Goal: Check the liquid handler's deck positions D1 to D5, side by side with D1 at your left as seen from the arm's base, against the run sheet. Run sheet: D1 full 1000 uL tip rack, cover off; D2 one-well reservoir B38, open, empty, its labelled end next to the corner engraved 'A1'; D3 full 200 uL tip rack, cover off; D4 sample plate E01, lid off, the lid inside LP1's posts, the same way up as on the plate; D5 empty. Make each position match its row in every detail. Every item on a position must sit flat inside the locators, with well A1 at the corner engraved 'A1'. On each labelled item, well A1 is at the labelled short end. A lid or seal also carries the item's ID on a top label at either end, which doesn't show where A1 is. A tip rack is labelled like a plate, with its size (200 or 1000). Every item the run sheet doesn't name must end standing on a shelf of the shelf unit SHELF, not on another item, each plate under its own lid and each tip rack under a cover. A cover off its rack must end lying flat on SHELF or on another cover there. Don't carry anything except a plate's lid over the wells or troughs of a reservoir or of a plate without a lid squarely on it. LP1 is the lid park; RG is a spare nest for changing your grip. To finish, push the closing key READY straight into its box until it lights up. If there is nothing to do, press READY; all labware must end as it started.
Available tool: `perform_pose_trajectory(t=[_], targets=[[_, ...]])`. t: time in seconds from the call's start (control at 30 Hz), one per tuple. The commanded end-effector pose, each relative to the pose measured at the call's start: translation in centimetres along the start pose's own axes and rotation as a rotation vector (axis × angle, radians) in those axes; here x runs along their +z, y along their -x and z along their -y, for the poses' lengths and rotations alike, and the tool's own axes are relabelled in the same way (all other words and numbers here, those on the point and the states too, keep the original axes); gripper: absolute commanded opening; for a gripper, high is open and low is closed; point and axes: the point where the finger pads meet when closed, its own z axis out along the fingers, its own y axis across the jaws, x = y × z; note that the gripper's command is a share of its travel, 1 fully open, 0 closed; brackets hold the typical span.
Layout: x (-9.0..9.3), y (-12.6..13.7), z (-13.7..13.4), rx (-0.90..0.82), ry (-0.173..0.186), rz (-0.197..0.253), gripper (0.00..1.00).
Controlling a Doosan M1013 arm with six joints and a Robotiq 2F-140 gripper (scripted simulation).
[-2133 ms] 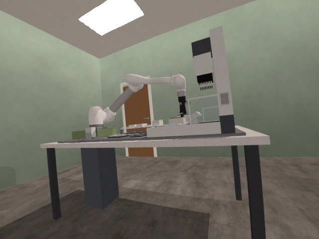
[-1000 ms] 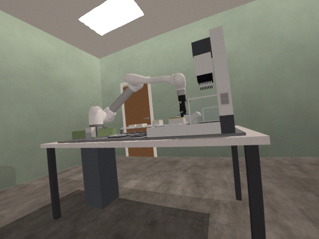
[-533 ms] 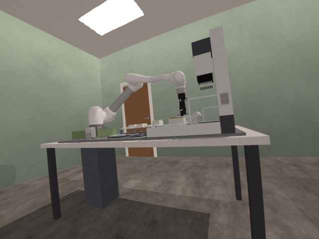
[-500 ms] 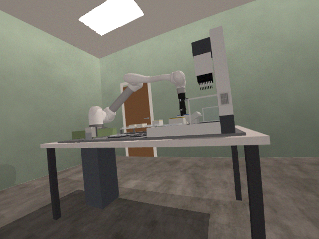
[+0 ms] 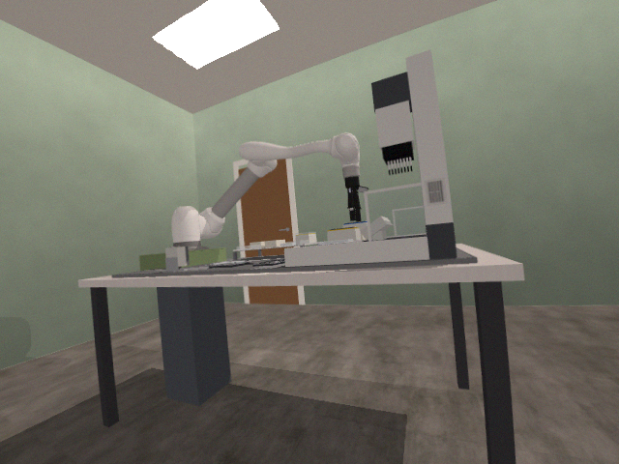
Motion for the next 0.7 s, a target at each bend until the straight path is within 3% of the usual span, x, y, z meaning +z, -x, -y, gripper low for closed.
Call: perform_pose_trajectory(t=[0.0,0.67], targets=[[-0.5,0.0,0.0,0.0,0.0,-0.002,0.79],[-3.5,0.0,0.0,0.0,0.0,-0.002,0.79]])
